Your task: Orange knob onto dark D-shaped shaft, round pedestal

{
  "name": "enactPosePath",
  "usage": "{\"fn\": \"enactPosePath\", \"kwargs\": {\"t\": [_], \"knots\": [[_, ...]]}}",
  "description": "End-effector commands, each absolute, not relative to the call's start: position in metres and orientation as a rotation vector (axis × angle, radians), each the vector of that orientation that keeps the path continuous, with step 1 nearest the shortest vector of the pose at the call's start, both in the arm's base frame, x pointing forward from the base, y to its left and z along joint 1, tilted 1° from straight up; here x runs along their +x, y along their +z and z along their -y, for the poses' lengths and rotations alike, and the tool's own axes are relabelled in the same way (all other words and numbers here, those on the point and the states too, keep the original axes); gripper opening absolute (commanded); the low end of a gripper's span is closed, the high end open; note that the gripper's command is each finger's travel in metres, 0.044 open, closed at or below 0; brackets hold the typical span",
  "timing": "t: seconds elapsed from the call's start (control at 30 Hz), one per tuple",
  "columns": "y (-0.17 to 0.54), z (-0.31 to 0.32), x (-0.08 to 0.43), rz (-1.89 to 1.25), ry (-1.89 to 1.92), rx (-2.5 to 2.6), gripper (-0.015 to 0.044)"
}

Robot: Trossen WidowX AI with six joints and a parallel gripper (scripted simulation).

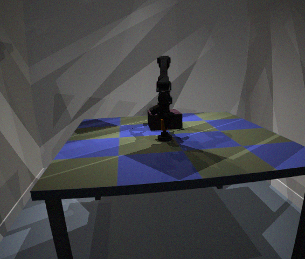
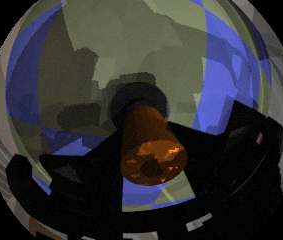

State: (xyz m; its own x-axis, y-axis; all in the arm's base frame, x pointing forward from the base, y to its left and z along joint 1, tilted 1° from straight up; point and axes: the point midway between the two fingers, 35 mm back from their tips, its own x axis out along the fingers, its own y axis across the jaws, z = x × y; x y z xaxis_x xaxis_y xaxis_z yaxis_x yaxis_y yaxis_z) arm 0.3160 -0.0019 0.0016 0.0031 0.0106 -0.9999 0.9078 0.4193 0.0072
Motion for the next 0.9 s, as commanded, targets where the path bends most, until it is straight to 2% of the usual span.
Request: {"fn": "enactPosePath", "kwargs": {"t": [0.0, 0.87], "knots": [[0.0016, 0.0022, 0.3179, -1.378, -0.873, 0.895, 0.0], [0.0052, 0.001, 0.3136, -1.359, -0.916, 0.939, 0.0]]}}
